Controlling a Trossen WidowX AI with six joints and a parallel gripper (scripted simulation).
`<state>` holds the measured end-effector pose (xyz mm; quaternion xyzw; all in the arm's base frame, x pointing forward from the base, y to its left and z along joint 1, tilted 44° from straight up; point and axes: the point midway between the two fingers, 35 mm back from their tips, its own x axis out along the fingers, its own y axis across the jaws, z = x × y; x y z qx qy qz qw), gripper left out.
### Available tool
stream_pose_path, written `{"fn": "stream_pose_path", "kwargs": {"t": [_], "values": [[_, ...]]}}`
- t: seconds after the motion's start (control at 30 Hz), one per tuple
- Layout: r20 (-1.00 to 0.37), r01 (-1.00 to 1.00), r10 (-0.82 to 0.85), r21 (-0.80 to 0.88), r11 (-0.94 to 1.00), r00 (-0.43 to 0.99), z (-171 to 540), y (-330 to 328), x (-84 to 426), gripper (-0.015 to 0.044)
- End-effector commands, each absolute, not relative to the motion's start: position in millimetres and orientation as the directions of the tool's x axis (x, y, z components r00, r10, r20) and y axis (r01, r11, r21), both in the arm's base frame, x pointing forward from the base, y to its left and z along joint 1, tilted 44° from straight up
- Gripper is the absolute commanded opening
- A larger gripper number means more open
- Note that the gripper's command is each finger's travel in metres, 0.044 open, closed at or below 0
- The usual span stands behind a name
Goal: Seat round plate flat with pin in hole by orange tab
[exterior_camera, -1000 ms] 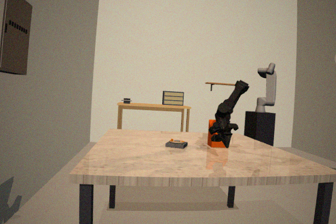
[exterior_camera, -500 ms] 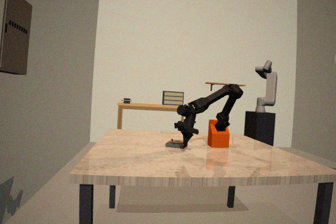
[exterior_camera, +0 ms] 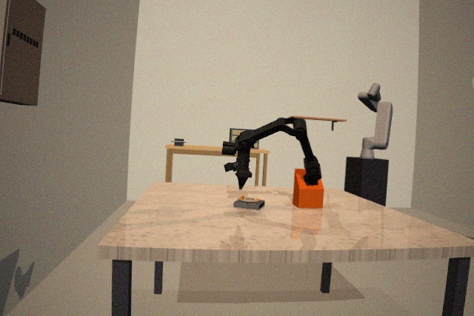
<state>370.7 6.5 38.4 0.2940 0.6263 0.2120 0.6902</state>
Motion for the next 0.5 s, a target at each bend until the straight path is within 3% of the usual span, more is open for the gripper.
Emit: {"fn": "stream_pose_path", "kwargs": {"t": [0.0,0.47], "values": [[-0.718,0.088,0.689,0.696,0.713,0.1,18.4,-23.4,365.2,0.0],[-0.717,0.088,0.69,0.697,0.712,0.1,-10.9,9.5,369.7,0.0]]}}
